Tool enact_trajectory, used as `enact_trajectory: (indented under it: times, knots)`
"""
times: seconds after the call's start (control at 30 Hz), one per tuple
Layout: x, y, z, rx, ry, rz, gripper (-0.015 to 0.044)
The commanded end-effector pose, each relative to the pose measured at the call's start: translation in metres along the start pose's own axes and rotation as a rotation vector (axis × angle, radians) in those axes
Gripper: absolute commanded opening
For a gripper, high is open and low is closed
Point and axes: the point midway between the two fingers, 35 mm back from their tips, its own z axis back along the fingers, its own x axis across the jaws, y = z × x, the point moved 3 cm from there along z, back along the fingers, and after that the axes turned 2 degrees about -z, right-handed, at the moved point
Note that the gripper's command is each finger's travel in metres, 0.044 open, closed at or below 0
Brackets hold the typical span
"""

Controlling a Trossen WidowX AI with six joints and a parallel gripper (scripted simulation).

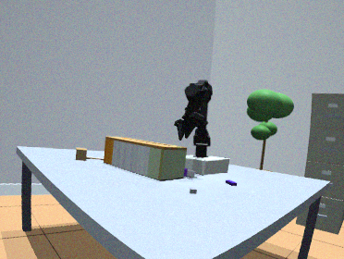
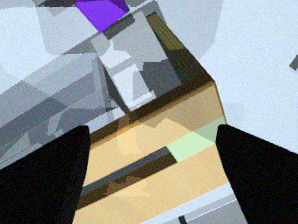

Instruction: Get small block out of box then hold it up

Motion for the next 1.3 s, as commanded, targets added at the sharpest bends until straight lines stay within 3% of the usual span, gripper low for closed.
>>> enact_trajectory:
  times: [0.0,0.43,0.67,1.27]
  knots:
    - [0.002,-0.009,0.004,0.058,-0.012,0.523,0.0285]
    - [0.002,-0.009,0.001,0.058,-0.012,0.523,0.0285]
    - [0.021,-0.037,-0.082,0.058,-0.012,0.523,0.0285]
    - [0.025,-0.042,-0.102,0.057,-0.013,0.521,0.0285]
